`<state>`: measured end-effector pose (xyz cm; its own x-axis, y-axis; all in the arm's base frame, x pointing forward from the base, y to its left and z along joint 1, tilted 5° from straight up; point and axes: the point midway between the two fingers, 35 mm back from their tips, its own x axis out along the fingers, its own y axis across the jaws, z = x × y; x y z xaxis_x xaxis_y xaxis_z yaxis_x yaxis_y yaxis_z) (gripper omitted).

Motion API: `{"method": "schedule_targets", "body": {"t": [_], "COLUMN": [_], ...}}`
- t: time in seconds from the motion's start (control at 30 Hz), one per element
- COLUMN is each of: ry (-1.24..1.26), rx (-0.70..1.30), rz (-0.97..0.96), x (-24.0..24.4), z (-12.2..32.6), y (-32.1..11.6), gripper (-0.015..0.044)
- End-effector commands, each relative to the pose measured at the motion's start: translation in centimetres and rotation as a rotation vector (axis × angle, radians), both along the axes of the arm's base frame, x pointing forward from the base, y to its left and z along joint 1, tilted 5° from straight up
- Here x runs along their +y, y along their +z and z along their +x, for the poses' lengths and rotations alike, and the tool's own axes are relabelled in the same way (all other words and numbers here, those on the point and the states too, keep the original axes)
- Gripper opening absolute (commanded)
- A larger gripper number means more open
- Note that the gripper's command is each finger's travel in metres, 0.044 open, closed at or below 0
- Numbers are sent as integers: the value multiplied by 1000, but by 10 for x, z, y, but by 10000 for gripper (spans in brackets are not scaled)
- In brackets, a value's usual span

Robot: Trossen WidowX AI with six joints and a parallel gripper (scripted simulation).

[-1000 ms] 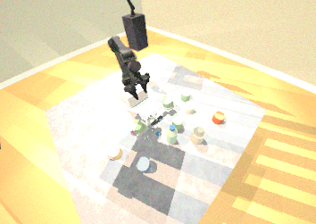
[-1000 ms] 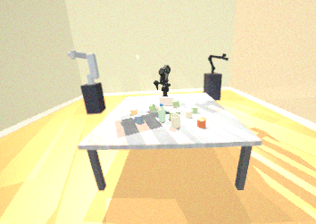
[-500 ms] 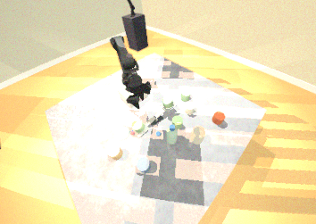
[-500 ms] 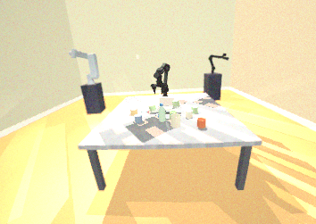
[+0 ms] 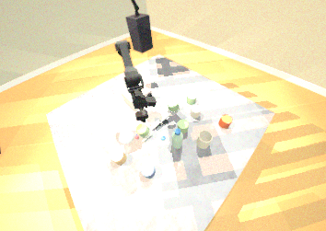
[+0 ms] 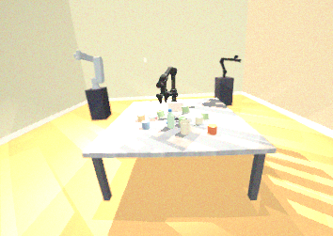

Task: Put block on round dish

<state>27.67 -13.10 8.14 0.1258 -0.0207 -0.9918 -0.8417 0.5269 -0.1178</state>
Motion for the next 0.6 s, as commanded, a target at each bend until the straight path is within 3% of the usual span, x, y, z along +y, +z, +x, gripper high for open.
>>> {"method": "schedule_targets", "body": {"t": [0.0,0.33,0.57], "ry": [95,394,413], "rx": [38,125,129], "rz": [1,49,53], "x": [-10,-35,-37], "z": [4,11,11], "y": [-9,-43,-50], "gripper": [440,440,440]}}
